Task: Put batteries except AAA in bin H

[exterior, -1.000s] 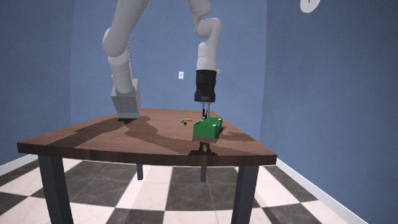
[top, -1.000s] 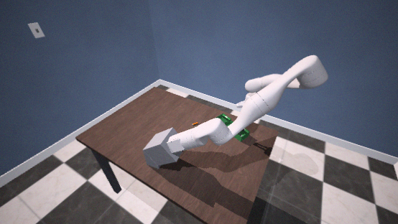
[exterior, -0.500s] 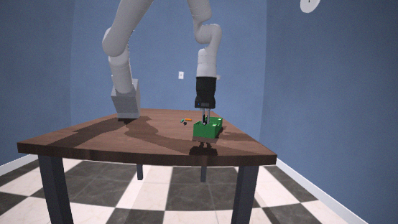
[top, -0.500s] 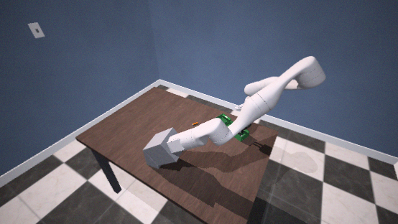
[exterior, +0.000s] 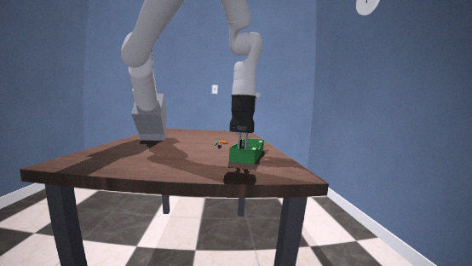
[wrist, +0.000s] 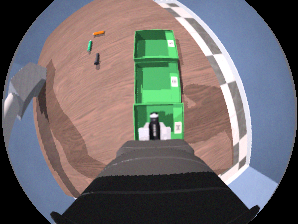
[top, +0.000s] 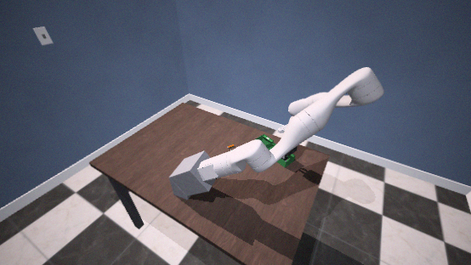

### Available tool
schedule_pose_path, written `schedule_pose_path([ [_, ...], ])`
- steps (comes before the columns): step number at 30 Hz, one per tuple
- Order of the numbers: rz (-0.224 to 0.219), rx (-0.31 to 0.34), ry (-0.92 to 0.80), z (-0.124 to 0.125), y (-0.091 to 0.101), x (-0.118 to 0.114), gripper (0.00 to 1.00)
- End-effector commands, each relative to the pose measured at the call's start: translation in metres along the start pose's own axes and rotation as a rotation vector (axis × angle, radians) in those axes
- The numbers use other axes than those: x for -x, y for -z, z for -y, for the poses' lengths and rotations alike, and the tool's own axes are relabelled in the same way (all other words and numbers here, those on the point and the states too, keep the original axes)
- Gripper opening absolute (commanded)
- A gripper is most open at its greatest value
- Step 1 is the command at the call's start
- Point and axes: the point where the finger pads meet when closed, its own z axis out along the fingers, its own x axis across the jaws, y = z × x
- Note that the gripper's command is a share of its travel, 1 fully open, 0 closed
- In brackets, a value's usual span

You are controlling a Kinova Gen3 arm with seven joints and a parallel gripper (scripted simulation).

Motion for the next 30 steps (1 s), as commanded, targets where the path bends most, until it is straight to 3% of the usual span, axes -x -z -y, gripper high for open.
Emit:
schedule_pose_path([
  [1,0.001,0.001,-0.002,0.0000,-0.0007,0.0007,0.31],
  [7,0.001,0.001,-0.002,0.0004,-0.0007,0.0009,0.31],
  [8,0.001,0.001,-0.002,0.0004,-0.0007,0.0009,0.60],
  [25,0.001,0.001,-0.002,0.0004,-0.0007,0.0009,0.60],
  [30,0.003,0.002,0.004,0.0005,0.0078,0.0022,0.60],
])
